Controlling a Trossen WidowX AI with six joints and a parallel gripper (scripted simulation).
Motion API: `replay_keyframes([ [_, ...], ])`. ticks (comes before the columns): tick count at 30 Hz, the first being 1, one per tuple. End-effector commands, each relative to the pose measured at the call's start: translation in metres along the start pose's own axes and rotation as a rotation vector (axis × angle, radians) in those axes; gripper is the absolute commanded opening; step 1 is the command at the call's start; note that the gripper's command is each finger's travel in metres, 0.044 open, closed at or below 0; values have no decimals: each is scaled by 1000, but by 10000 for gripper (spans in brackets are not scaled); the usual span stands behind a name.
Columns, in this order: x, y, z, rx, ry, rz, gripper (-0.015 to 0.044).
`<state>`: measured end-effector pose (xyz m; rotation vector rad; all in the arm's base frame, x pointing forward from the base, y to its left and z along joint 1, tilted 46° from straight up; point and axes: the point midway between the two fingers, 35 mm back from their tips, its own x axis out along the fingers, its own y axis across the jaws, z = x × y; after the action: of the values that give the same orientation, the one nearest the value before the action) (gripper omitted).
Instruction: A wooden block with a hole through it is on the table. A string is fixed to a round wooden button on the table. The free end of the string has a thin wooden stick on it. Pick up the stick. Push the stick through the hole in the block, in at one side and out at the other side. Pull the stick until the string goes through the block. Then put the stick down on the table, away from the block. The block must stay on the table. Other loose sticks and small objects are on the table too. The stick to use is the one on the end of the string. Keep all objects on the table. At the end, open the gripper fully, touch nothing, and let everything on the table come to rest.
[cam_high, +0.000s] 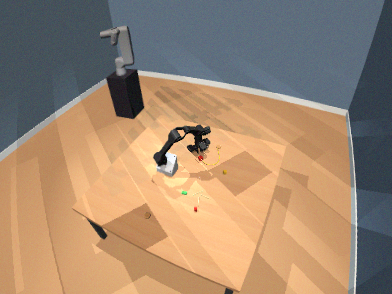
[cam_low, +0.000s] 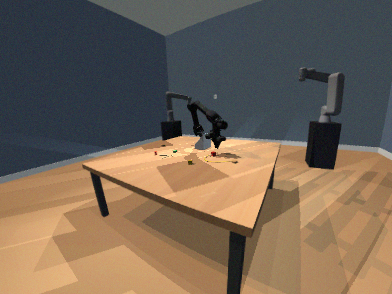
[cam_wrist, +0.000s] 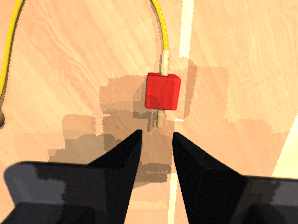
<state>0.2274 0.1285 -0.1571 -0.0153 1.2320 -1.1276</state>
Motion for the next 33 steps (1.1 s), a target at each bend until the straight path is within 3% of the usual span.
replay_keyframes([
  [1, 10, -1, 0, -7, -6, -8, 121],
  [31, 46, -5, 0, -6, -8, -10, 121],
  [33, 45, -4, 0, -1, -2, -7, 68],
])
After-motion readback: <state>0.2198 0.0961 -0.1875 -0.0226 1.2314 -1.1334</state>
